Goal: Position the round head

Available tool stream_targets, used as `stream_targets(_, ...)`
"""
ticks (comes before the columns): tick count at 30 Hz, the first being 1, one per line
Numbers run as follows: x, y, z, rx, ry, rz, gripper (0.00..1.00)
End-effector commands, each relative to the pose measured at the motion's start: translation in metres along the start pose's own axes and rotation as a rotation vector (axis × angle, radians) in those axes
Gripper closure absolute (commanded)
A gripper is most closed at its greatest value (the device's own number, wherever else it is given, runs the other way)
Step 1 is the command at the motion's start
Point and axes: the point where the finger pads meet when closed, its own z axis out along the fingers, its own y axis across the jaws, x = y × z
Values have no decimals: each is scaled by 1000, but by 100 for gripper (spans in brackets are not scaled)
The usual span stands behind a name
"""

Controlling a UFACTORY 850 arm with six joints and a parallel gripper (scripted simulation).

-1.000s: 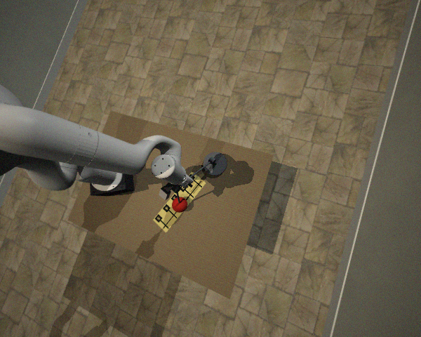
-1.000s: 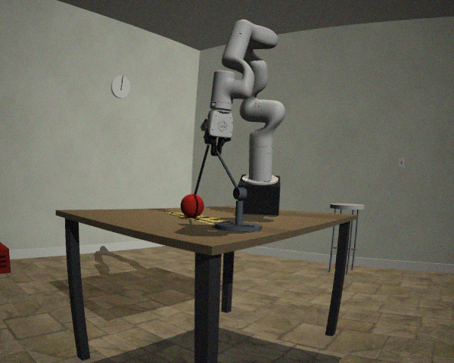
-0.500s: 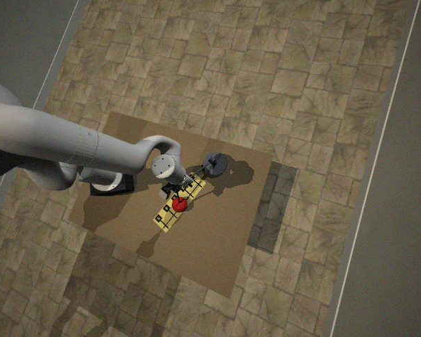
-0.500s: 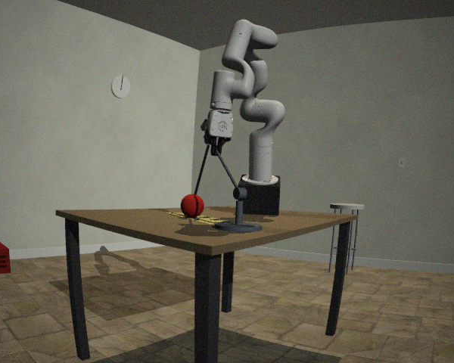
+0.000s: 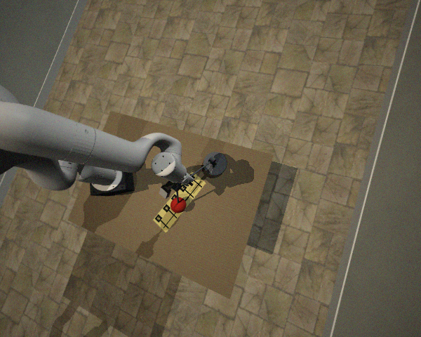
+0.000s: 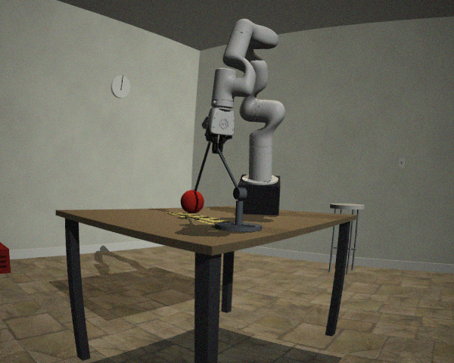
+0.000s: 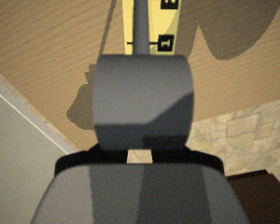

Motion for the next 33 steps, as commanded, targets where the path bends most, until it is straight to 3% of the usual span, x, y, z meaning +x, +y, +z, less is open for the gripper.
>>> stream_targets(1, -6, -1, -7, 3, -2, 0, 100)
stream_targets(33, -44, -1, -43, 3, -2, 0, 100)
